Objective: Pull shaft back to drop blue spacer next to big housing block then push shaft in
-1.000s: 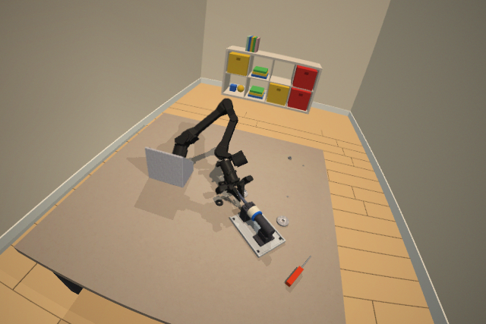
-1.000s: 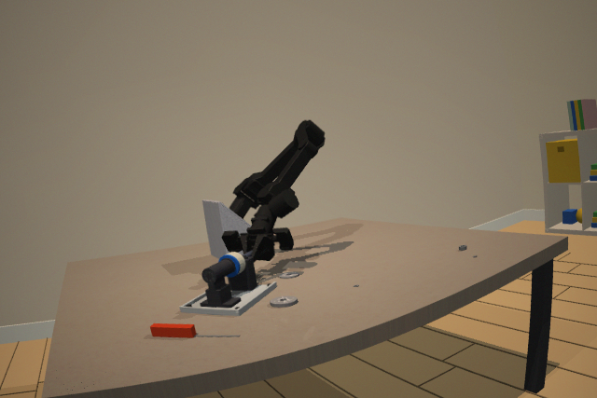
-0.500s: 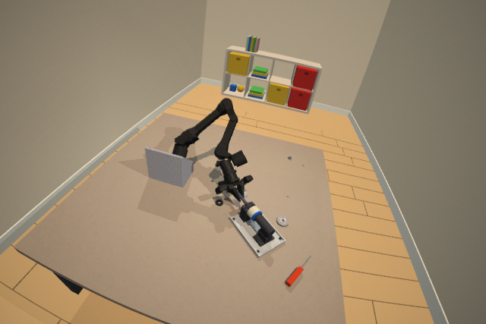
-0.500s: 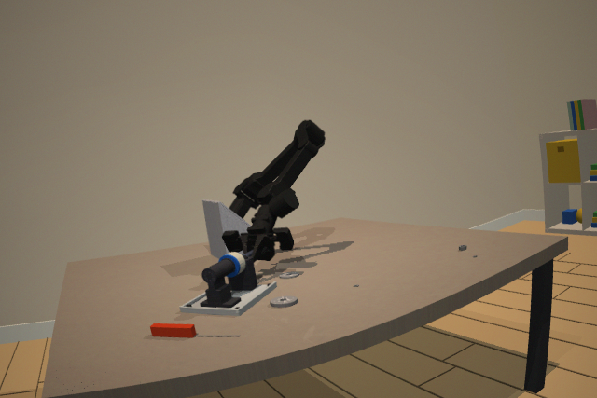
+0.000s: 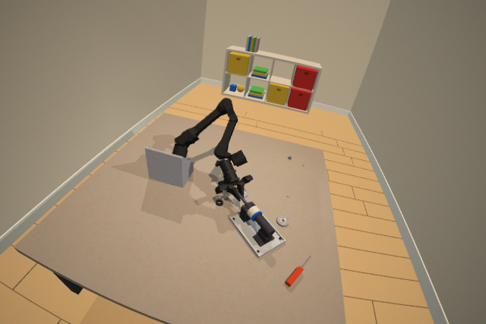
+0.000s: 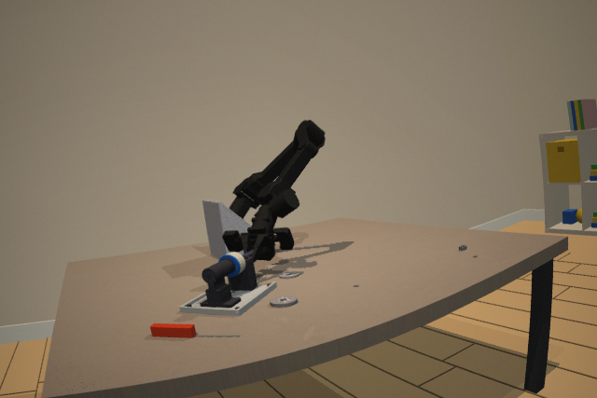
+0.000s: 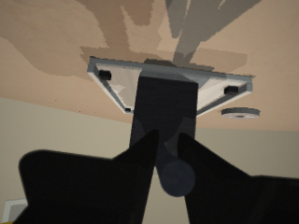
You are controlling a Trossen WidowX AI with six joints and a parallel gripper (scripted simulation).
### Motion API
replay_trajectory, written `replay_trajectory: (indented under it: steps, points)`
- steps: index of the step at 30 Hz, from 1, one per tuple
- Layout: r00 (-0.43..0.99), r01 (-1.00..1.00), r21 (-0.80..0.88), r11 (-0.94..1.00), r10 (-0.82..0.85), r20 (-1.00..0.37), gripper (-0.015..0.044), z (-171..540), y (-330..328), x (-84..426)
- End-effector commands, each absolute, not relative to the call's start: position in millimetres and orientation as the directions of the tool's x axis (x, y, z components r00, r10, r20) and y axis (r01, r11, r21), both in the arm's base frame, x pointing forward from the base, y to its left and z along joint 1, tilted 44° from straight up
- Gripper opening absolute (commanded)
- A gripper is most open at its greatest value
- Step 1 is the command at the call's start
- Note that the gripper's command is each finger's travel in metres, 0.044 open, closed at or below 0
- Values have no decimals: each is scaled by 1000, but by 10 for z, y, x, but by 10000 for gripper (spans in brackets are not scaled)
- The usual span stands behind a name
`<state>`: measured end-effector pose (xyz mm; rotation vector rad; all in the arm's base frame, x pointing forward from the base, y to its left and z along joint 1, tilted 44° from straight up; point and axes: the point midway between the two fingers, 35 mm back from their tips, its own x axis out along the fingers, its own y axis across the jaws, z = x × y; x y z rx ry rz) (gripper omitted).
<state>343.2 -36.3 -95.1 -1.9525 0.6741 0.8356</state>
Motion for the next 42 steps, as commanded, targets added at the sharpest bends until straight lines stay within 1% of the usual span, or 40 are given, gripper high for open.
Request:
replay_trajectory:
  steps: [1, 42]
  points:
    - [624, -726, -510, -461, -130, -771, 0, -953, -358, 3419]
    - [624, -726, -510, -461, -130, -771, 0, -932, -331, 3386]
